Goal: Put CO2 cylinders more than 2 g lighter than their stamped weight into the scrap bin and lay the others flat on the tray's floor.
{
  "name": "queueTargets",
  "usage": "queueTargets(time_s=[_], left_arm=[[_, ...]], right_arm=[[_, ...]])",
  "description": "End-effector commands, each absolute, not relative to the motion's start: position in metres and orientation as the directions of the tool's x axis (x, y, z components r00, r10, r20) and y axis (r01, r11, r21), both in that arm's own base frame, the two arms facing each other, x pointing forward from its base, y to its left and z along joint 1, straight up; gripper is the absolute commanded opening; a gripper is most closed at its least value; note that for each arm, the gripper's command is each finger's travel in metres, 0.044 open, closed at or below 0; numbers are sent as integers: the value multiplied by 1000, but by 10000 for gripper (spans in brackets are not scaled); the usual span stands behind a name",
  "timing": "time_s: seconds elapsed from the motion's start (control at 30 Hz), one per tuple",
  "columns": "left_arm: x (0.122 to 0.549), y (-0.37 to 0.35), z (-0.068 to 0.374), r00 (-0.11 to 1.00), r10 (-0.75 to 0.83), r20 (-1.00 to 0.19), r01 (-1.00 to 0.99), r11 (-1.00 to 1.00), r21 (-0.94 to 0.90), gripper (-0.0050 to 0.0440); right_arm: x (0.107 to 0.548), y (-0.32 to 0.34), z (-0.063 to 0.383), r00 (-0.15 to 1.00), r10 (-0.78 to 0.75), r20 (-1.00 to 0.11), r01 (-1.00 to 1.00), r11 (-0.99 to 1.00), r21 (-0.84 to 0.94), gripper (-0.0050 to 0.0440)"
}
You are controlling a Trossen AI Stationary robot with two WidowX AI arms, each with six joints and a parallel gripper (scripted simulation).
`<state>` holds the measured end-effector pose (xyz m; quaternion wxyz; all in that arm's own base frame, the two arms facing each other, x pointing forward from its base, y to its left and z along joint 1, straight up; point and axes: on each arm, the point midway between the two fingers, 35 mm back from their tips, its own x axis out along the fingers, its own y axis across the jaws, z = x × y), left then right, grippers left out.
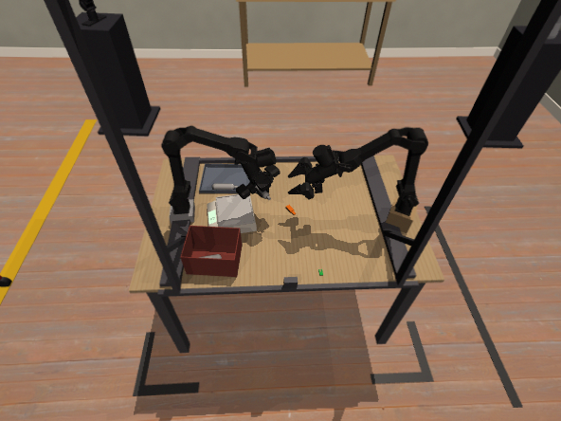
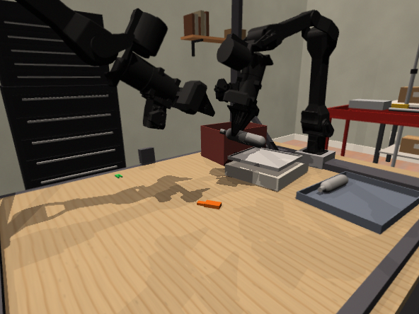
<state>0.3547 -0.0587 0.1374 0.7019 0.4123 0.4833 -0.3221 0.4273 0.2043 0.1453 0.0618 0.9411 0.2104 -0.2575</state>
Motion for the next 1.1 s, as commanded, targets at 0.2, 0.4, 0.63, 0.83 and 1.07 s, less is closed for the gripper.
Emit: queueTargets(time_s=[0.2,0.4,0.63,0.83,1.07], left_arm=[[360,-59,146,344,-51,-938,937,79,340,-50],[360,-58,146,341,-48,-939,931,-122,344,-50],[360,-57,146,343,-46,-938,926,-150,346,-50],[362,-56,147,338,-46,-940,929,-148,341,-50],[359,-57,151,355,-50,-934,922,-147,359,-50]], right_arm=[[429,205,157,791,370,-486,426,-905,5,440],[429,205,157,791,370,-486,426,-905,5,440],[429,205,157,791,370,-486,426,-905,5,440],[429,205,157,791,370,-486,426,-905,5,440],[429,205,157,791,370,-486,426,-905,5,440]])
